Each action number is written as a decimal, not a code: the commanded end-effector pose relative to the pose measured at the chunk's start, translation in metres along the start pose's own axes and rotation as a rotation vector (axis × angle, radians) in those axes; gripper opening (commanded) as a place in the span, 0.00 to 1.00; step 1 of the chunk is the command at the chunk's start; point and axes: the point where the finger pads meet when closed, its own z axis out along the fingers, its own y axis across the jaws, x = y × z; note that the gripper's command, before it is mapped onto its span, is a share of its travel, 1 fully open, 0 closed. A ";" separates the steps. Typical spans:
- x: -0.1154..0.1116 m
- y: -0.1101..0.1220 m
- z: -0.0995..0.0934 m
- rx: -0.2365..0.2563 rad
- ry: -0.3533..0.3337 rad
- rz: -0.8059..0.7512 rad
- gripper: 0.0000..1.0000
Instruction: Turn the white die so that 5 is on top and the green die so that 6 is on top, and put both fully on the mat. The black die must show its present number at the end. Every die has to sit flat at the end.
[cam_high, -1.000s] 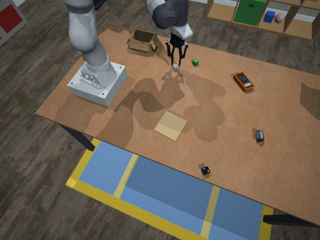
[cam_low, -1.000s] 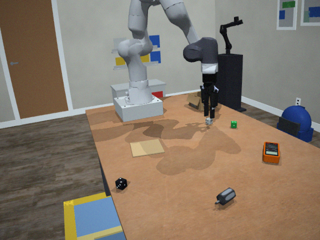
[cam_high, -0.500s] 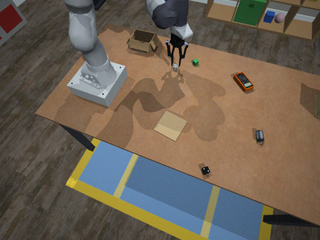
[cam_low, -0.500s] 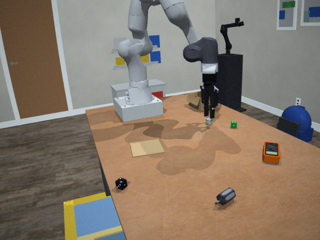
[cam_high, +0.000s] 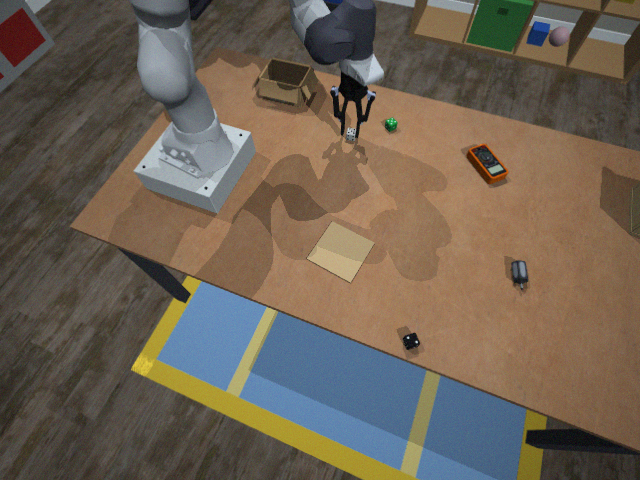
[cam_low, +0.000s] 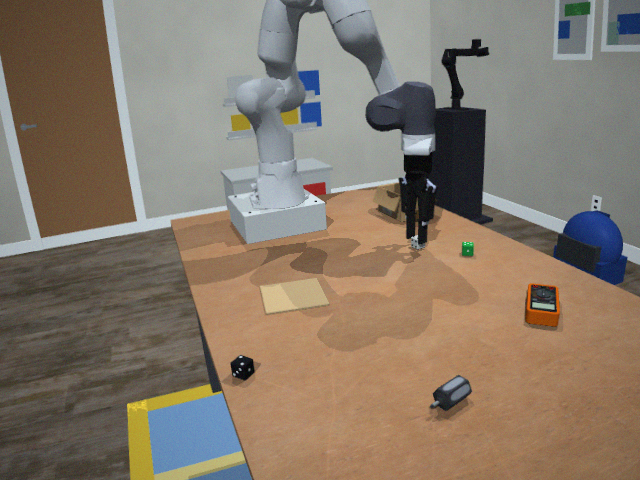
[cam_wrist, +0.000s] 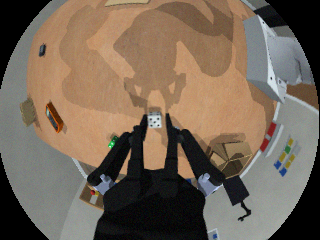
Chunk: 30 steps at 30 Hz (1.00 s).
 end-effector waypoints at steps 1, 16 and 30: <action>-0.003 -0.004 0.006 0.012 -0.006 0.006 0.35; -0.003 -0.004 0.017 0.012 -0.006 0.006 0.35; -0.003 -0.004 0.017 0.012 -0.006 0.006 0.35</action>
